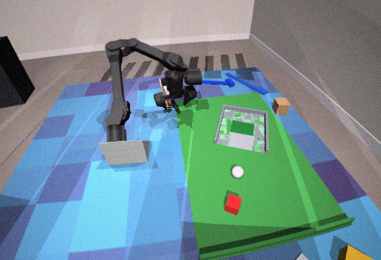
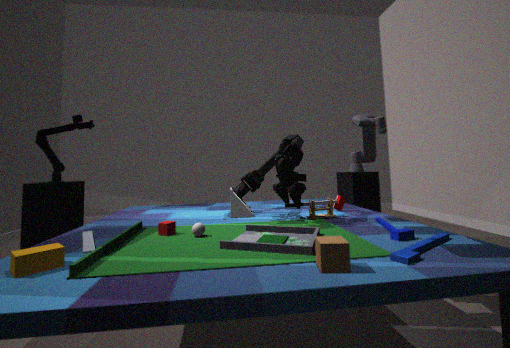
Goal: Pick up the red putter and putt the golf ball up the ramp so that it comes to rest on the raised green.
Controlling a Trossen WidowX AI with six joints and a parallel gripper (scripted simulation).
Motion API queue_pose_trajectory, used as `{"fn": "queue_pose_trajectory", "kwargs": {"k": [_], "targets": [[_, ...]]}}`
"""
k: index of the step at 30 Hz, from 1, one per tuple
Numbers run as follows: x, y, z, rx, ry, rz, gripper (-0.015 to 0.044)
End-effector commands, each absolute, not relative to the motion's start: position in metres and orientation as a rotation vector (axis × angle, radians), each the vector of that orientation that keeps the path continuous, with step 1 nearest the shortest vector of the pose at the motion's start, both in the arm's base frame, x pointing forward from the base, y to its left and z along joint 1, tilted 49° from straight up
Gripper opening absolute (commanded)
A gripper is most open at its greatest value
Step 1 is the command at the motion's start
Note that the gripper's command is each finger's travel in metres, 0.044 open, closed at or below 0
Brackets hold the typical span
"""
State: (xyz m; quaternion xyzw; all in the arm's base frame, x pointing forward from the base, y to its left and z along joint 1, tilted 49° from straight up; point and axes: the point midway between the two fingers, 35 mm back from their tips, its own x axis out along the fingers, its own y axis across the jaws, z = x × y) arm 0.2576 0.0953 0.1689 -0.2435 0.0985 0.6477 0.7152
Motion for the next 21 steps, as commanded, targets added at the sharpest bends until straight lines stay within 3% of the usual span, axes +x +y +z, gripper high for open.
{"fn": "queue_pose_trajectory", "kwargs": {"k": [1, 17, 21], "targets": [[0.258, 0.098, 0.168, -0.537, 0.212, 1.429, 0.0440], [0.262, 0.114, 0.154, -0.537, 0.211, 1.429, 0.0440], [0.262, 0.112, 0.156, -0.540, 0.209, 1.430, 0.0335]]}}
